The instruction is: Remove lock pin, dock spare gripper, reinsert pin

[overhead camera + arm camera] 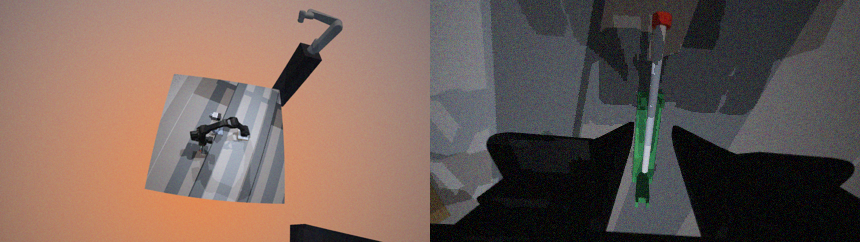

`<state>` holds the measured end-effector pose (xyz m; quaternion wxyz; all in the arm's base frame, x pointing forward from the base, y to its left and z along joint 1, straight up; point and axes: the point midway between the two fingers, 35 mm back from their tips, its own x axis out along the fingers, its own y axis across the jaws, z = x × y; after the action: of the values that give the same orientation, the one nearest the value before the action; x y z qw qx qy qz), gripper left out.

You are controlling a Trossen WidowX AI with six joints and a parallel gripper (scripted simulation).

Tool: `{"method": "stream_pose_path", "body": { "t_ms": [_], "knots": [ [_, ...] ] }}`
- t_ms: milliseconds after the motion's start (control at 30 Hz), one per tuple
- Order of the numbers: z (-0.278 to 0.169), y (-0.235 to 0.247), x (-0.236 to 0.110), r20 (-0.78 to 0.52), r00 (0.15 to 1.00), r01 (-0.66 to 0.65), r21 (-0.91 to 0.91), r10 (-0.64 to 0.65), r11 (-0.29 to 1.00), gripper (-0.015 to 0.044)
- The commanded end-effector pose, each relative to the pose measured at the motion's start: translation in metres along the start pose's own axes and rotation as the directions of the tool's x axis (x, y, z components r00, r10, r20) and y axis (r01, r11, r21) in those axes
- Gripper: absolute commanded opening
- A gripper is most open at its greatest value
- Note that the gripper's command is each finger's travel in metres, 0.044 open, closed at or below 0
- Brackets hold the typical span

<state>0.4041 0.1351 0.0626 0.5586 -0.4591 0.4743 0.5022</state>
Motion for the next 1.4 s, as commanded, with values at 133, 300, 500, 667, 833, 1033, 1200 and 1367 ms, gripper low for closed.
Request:
{"method": "stream_pose_path", "body": {
  "t_ms": [133,300,500,667,833,1033,1200,1367],
  "knots": [
    [-0.003,0.002,0.015,-0.004,1.000,-0.005,-0.004,0.005,1.000,0.0180],
    [-0.004,0.002,0.023,-0.004,1.000,-0.005,-0.004,0.005,1.000,0.0180],
    [-0.005,0.003,0.031,-0.005,1.000,-0.005,-0.004,0.005,1.000,0.0180],
    [-0.005,0.003,0.031,-0.005,1.000,-0.005,-0.004,0.005,1.000,0.0180],
    [-0.005,0.003,0.031,-0.005,1.000,-0.005,-0.004,0.005,1.000,0.0101],
    [-0.005,0.003,0.031,-0.005,1.000,-0.005,-0.004,0.005,1.000,0.0000],
    [-0.005,0.003,0.031,-0.005,1.000,-0.005,-0.004,0.005,1.000,0.0000],
    [-0.004,0.003,0.024,-0.003,1.000,-0.006,-0.002,0.006,1.000,0.0000]
  ]
}}
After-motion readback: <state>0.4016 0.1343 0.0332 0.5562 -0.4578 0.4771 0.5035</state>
